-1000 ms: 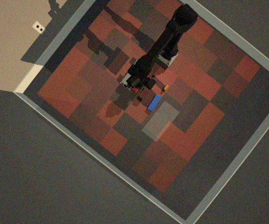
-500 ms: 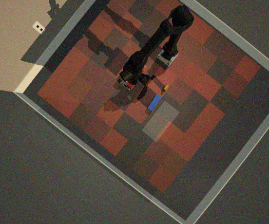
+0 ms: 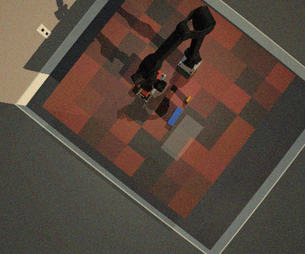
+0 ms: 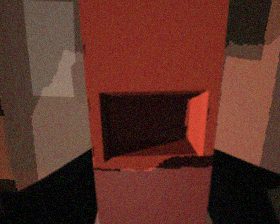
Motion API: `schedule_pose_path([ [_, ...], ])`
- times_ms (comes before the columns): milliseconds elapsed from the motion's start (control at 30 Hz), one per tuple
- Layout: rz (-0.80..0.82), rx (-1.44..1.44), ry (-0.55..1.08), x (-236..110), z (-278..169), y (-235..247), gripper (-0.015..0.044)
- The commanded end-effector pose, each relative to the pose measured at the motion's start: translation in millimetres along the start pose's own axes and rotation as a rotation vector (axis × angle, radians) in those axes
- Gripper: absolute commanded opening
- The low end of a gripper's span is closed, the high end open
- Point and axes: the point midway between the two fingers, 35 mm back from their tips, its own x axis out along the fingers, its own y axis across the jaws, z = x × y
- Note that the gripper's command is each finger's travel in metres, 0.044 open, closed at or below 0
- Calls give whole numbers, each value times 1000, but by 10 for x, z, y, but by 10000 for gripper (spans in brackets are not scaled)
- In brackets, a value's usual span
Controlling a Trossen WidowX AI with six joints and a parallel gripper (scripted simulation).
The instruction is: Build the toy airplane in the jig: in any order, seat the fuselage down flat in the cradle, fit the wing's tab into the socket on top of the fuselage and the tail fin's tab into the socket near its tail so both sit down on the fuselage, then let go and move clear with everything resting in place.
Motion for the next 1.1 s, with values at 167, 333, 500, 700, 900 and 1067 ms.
schedule_pose_path([
  [167, 3, -6, -5, 7, 6, -3, 195],
  [333, 3, -6, -5, 7, 6, -3, 195],
  [500, 3, -6, -5, 17, 7, -3, 195],
  [700, 3, -6, -5, 113, 14, -3, 195],
  [900, 3, -6, -5, 211, 17, -2, 195],
  [1067, 3, -6, -5, 291, 17, 0, 195],
])
